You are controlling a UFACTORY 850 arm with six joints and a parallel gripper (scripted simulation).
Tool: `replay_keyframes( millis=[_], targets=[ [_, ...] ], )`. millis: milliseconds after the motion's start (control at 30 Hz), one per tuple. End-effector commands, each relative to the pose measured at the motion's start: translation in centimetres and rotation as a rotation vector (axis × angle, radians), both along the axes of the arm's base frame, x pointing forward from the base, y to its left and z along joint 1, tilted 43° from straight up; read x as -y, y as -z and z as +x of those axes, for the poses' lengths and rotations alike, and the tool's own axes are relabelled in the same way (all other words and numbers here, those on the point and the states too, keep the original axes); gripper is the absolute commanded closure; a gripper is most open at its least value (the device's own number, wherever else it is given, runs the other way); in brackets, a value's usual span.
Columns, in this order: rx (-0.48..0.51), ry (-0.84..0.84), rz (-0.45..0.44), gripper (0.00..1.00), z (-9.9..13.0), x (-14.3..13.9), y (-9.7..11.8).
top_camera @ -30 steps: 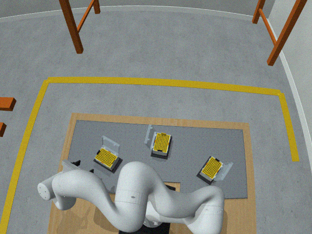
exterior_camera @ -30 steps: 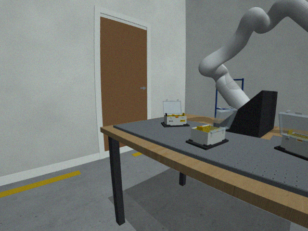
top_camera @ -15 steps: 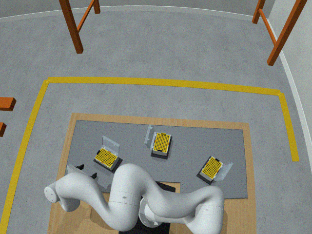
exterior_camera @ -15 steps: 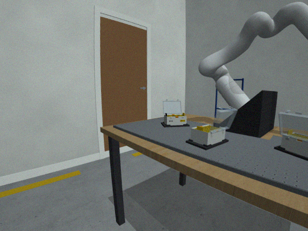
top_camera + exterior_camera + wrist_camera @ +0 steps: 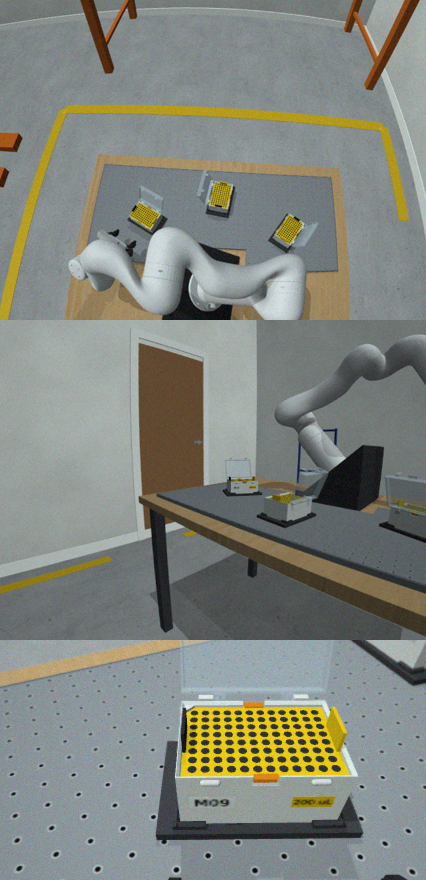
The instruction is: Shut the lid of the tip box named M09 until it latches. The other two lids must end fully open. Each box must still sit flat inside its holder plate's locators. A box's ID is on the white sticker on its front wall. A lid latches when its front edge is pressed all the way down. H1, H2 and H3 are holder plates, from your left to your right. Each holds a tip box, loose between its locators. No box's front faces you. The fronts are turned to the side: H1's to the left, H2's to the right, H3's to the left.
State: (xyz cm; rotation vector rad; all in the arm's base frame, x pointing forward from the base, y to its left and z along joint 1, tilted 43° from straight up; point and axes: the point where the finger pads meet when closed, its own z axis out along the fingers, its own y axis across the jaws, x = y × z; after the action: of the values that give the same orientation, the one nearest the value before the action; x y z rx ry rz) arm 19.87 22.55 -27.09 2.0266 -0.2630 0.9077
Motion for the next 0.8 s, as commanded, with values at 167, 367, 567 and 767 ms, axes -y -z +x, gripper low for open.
replay_keyframes(
  millis=[167,367,567,767],
  targets=[
    [0.001,0.000,0.002,0.00,-0.4,2.0,2.5],
    [0.001,0.000,0.002,0.00,-0.6,2.7,3.2],
    [0.001,0.000,0.002,0.00,-0.6,2.7,3.2],
    [0.001,0.000,0.002,0.00,-0.6,2.7,3.2]
  ],
)
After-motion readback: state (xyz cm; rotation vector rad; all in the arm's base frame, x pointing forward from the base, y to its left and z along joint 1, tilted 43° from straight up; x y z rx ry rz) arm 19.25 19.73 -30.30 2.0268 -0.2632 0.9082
